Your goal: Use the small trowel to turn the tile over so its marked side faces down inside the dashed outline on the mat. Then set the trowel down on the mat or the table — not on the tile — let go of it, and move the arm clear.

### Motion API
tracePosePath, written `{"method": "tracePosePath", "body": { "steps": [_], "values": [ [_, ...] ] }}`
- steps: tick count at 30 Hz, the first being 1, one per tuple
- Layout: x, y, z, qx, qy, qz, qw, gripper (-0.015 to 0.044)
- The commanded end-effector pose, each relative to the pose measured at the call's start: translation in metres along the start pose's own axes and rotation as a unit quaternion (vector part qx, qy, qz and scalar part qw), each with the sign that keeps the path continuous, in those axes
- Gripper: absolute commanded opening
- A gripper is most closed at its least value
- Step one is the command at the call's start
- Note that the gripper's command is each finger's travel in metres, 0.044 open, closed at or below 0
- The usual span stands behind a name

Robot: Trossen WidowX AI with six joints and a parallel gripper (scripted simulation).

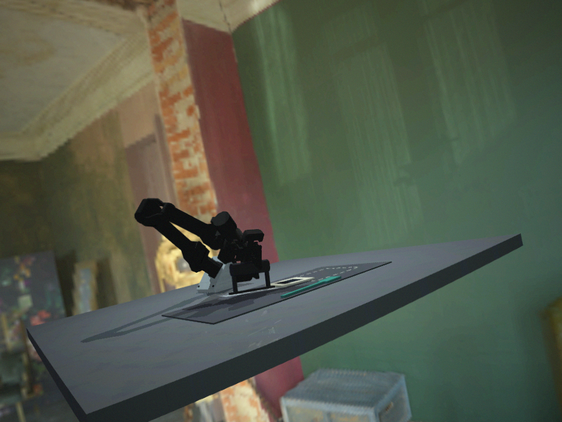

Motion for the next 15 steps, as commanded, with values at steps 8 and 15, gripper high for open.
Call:
{"method": "tracePosePath", "body": {
  "steps": [8,15],
  "values": [
    [0.006,0.008,0.006,0.003,0.035,-0.03,0.999,0.0],
    [0.005,0.019,0.015,0.002,0.041,-0.037,0.998,0.0]
  ]
}}
Point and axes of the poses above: the point midway between the two fingers, 35 mm back from their tips, its own z axis back along the fingers, its own y axis across the jaws, x = y × z, the point moved 10 cm from there along z, back along the fingers
